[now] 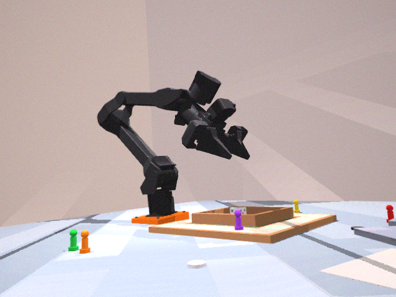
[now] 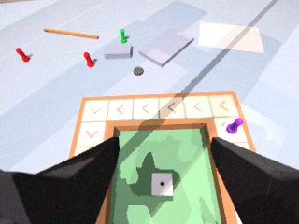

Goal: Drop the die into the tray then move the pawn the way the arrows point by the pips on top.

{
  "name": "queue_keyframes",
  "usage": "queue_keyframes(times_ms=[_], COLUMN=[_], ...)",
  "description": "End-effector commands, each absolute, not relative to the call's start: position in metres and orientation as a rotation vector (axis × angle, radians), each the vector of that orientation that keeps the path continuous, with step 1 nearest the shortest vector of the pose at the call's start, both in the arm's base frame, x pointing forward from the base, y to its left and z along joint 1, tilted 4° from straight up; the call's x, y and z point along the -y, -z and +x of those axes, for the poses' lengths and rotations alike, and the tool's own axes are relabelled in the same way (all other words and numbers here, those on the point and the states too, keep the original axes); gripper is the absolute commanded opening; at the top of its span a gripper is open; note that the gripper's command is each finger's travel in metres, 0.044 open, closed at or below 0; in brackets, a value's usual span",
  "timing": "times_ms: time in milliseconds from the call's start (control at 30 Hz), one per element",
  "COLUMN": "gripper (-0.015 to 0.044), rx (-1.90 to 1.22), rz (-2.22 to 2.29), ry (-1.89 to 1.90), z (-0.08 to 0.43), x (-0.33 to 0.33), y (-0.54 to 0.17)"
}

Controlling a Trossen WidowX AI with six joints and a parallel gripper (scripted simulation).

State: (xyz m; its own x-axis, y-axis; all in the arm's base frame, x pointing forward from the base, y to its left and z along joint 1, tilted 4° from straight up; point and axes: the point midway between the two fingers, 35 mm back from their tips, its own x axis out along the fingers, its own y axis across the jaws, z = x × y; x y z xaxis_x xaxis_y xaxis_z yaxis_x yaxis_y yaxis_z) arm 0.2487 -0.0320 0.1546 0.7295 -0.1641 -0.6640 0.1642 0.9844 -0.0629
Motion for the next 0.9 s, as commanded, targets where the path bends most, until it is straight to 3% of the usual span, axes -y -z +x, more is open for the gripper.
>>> queue_keyframes(times_ms=[0,67,600,700,867], gripper=[0.0394,0.044,0.044,0.044,0.0309], rx=[-0.719,-0.728,-1.528,-1.461,-1.49], rz=[0.002,0.003,0.083,0.063,0.131], ry=[0.188,0.188,0.186,0.185,0.256], z=[0.25,0.25,0.27,0.27,0.298], x=[0.032,0.032,0.039,0.039,0.081], y=[-0.174,-0.174,-0.127,-0.132,-0.127])
